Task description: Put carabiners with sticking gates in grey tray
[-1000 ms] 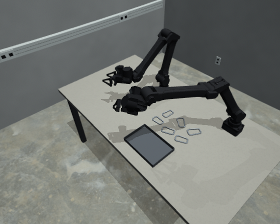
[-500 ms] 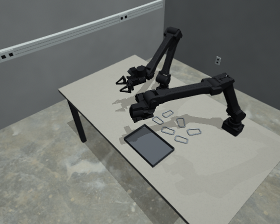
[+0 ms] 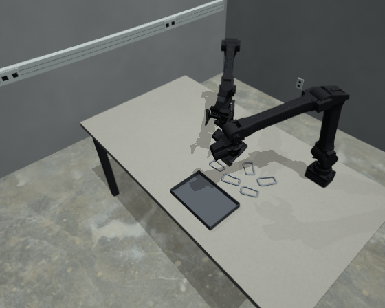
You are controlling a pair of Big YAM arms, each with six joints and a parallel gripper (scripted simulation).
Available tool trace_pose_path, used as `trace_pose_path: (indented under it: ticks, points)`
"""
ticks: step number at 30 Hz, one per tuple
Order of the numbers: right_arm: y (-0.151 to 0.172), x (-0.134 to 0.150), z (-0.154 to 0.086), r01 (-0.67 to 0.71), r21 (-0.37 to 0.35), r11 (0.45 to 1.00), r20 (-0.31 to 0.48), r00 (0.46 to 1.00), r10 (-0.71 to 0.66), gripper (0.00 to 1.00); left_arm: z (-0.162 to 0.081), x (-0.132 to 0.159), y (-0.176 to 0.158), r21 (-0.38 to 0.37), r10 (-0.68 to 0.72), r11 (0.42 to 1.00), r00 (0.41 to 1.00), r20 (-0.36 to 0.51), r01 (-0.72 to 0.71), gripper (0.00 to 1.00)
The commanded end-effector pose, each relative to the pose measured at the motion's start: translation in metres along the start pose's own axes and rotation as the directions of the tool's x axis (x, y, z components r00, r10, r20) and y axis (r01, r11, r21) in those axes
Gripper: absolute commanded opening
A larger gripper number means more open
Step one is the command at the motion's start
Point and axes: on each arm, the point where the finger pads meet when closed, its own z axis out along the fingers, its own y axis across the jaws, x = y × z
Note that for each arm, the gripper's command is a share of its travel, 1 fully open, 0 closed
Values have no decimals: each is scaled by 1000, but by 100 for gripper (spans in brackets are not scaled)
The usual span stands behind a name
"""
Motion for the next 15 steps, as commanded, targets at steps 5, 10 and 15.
trace_pose_path:
  ticks: [5, 10, 15]
  points:
    - [77, 14, -60, 113, -261, 959, -72, 988, -137, 100, 37, 34, -52, -74, -262, 963, 965, -26, 260, 83]
    - [121, 32, -112, 163, -469, 868, -86, 970, -229, 100, 84, 68, -67, -194, -414, 894, 910, -17, 404, 83]
    - [142, 46, -147, 184, -588, 788, -83, 955, -285, 100, 123, 98, -72, -308, -537, 798, 843, 25, 518, 83]
